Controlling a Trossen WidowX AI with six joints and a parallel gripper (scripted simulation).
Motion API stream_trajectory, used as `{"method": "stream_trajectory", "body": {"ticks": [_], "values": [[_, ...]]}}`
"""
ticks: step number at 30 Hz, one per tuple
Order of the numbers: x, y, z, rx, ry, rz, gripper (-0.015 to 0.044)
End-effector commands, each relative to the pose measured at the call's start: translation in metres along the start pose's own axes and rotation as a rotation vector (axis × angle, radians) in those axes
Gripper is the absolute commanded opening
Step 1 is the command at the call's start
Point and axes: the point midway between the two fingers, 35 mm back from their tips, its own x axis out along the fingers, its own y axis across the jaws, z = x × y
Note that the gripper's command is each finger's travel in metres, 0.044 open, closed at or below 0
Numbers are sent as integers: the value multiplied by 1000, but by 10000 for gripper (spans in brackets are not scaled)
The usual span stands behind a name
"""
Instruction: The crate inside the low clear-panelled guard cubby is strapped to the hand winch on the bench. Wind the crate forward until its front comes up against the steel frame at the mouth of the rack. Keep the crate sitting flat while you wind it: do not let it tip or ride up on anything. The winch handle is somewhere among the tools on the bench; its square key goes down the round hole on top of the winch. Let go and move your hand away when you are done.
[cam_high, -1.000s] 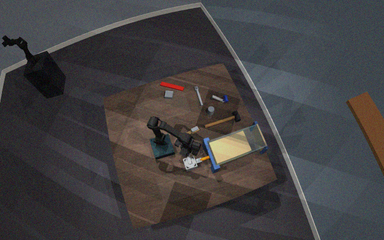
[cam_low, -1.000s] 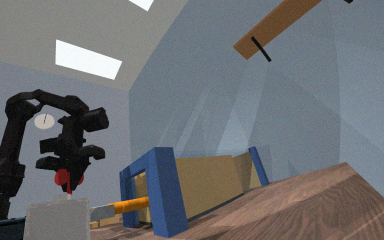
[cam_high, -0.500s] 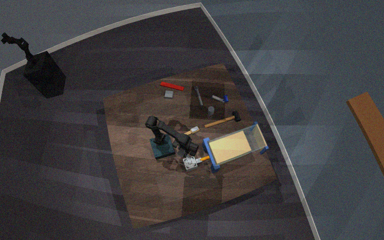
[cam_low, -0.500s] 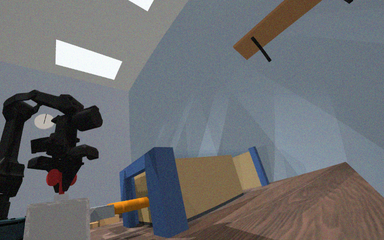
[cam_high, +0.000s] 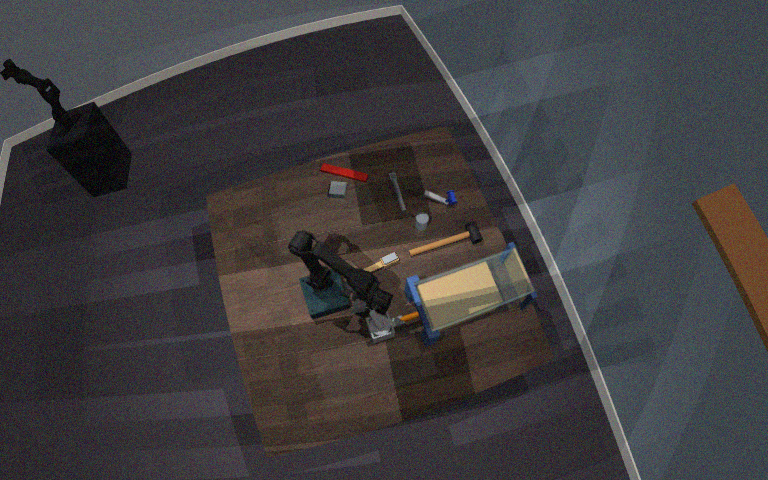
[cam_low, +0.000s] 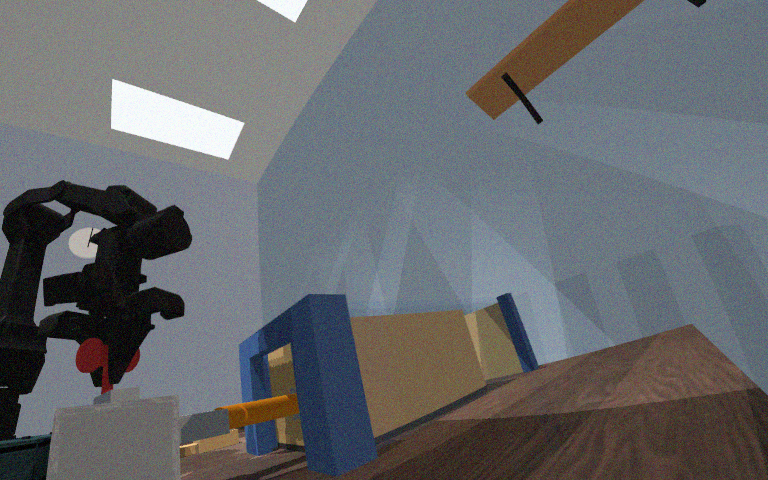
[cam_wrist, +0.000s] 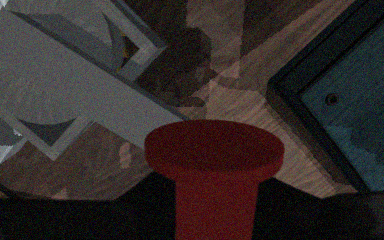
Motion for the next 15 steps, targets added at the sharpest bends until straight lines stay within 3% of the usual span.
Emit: {"method": "stream_trajectory", "body": {"ticks": [1,15], "values": [[1,-8,13,21,-28,-17,0],[0,-13,30,21,-30,-17,0]]}}
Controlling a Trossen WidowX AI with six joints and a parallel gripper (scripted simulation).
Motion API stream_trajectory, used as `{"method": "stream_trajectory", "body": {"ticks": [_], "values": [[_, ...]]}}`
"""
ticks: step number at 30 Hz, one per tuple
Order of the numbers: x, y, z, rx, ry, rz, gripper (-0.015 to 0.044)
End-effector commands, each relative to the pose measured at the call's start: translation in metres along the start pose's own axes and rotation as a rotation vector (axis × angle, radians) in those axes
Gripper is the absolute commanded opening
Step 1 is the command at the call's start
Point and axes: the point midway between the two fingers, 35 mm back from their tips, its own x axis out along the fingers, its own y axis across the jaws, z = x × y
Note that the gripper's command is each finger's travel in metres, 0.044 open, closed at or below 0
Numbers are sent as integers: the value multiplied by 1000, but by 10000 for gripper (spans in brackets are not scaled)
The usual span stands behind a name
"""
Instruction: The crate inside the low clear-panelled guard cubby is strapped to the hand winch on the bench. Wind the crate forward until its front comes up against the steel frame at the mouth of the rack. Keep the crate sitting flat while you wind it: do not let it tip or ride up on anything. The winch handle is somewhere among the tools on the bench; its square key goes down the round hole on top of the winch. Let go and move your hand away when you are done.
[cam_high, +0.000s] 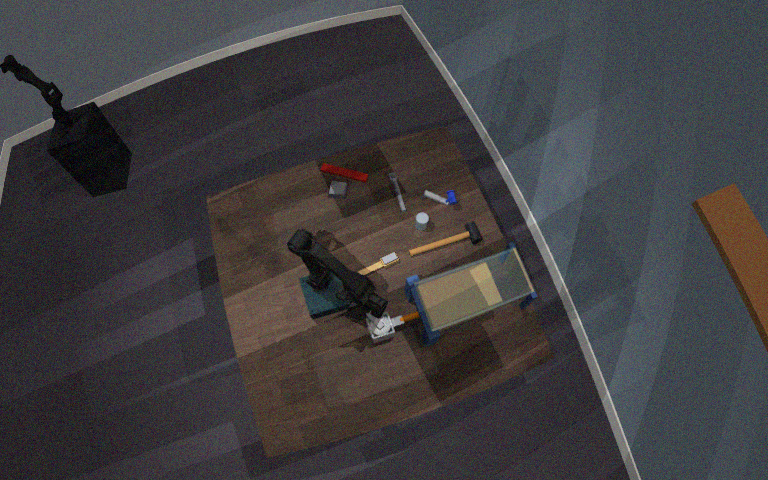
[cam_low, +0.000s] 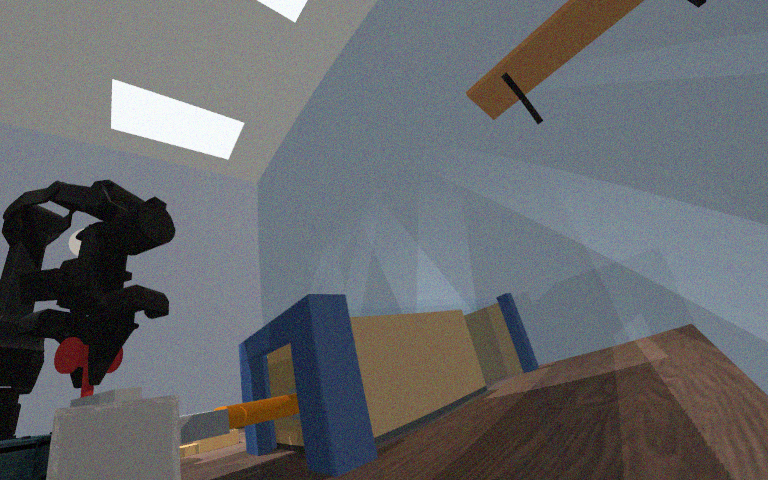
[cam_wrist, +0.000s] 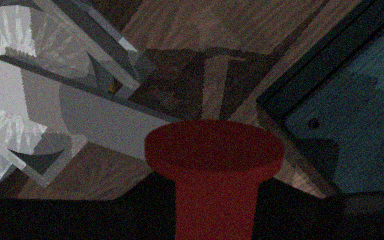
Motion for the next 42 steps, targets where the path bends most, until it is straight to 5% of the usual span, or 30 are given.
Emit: {"method": "stream_trajectory", "body": {"ticks": [1,42], "values": [[1,-4,12,15,-29,-10,0],[-1,-2,62,14,-34,-10,0]]}}
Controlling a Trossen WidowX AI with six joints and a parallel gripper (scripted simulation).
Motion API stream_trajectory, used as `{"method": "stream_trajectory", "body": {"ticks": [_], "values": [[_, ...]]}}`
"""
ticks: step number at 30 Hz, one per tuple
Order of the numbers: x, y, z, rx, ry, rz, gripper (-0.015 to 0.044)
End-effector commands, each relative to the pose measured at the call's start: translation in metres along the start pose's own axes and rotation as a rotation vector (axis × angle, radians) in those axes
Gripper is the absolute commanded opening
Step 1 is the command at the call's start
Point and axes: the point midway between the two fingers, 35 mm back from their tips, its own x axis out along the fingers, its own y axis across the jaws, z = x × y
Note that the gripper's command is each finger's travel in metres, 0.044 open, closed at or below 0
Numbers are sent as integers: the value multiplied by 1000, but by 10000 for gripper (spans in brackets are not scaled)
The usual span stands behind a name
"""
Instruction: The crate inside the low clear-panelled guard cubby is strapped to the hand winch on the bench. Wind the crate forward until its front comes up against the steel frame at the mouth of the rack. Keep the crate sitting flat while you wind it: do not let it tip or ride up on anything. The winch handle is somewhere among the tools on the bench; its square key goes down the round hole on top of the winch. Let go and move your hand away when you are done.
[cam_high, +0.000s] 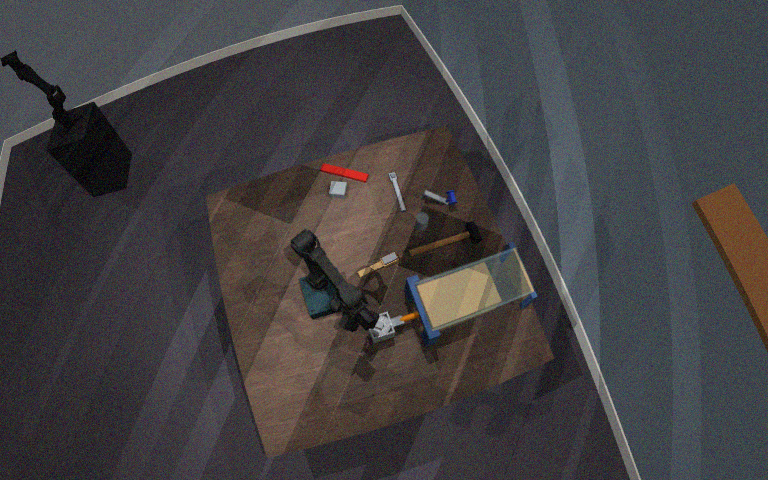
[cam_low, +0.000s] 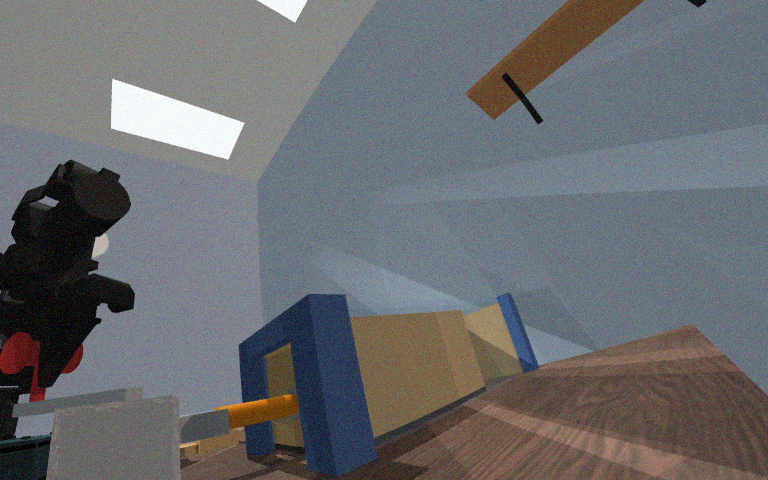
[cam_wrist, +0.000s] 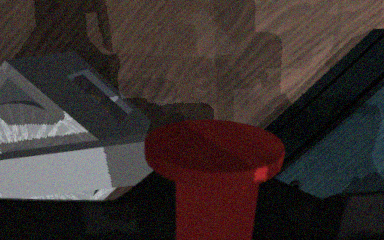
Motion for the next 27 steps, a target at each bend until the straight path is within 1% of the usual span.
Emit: {"method": "stream_trajectory", "body": {"ticks": [1,27], "values": [[-1,4,13,10,-32,5,0],[-2,18,41,10,-35,6,0]]}}
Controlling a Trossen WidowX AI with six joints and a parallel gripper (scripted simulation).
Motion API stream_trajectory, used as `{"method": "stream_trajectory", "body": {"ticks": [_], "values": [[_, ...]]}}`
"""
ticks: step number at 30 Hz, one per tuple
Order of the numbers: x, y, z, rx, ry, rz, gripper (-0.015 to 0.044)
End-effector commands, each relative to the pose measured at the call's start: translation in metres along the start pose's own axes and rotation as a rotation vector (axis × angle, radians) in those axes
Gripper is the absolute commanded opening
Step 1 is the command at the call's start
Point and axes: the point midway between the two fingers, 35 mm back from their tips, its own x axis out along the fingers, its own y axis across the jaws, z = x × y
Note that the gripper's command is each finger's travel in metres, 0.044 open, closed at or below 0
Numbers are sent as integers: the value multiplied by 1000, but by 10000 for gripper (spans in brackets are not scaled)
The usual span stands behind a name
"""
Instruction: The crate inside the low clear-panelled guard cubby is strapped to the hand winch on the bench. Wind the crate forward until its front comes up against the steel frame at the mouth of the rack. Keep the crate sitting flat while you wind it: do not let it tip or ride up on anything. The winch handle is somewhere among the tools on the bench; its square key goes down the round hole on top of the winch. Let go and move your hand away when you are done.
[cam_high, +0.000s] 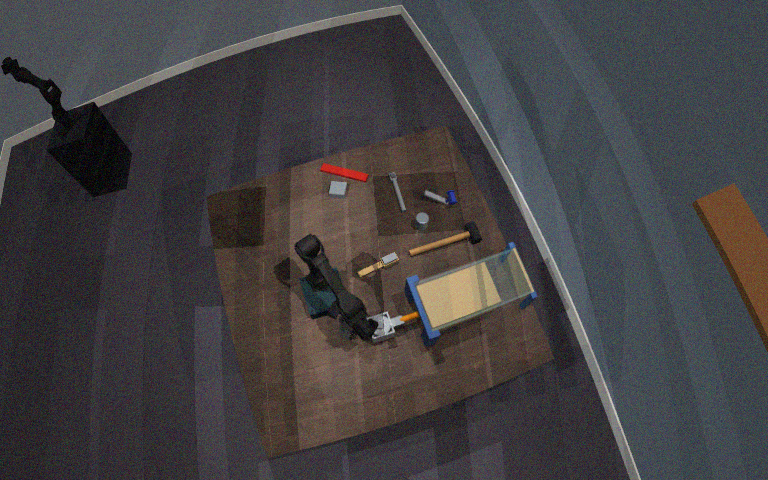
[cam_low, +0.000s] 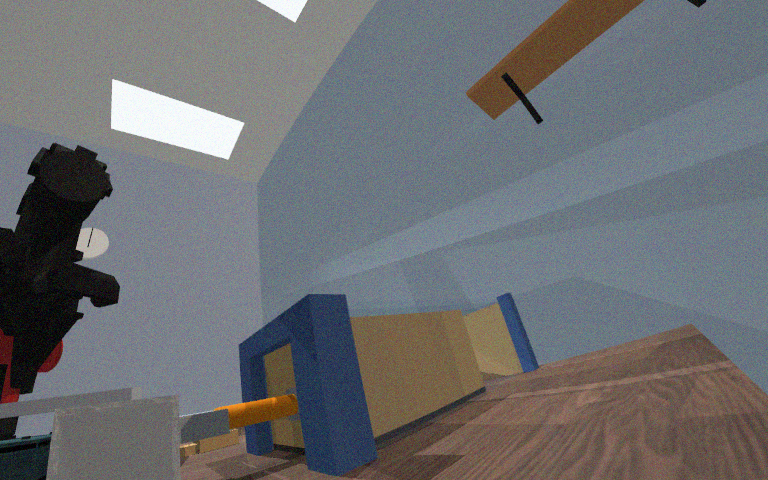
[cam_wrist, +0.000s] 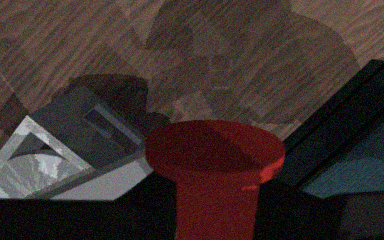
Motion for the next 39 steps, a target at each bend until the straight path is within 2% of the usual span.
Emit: {"method": "stream_trajectory", "body": {"ticks": [1,28,39], "values": [[-2,10,13,6,-32,20,0],[-4,33,36,6,-34,22,0],[-5,59,48,6,-35,24,0]]}}
